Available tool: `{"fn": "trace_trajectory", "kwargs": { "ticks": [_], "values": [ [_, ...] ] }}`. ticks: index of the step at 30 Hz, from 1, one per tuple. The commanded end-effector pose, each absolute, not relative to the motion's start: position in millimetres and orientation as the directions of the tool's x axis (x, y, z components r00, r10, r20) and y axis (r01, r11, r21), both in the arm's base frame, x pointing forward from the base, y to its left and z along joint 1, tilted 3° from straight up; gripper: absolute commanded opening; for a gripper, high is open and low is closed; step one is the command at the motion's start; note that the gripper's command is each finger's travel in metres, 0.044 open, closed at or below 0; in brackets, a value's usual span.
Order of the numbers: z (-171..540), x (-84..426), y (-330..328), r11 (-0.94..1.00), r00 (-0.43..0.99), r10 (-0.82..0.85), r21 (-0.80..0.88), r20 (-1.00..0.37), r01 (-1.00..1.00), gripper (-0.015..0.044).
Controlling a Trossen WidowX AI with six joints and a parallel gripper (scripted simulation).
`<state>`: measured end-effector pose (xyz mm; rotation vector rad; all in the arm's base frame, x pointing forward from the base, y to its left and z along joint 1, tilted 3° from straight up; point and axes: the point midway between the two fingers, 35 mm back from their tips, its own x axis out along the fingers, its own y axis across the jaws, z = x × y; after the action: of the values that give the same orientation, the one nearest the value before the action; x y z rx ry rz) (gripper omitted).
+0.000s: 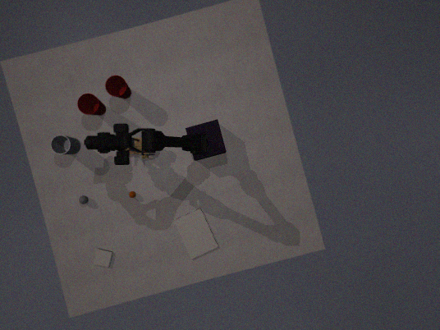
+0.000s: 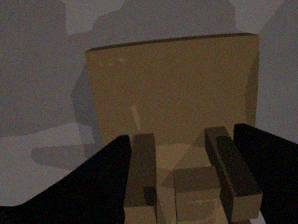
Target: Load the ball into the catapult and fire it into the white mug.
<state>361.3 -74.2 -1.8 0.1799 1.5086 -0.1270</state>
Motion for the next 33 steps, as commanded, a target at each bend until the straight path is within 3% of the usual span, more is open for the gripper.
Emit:
{"fn": "trace_trajectory", "kwargs": {
  "ticks": [1,12,18,30,33],
  "values": [
    [-0.5,361.5,-74.3,0.98,0.061,0.028,0.039,-0.998,0.195,0.0157],
    [22.7,363.0,-75.7,0.98,0.062,0.028,0.039,-0.998,0.195,0.044],
    [99.0,355.3,-77.4,0.98,0.061,0.028,0.039,-0.998,0.195,0.044],
    [91.2,353.1,-76.7,0.98,0.064,0.031,0.043,-0.997,0.196,0.044],
    [57.2,355.8,-75.8,0.98,0.064,0.031,0.043,-0.997,0.196,0.044]
  ]
}}
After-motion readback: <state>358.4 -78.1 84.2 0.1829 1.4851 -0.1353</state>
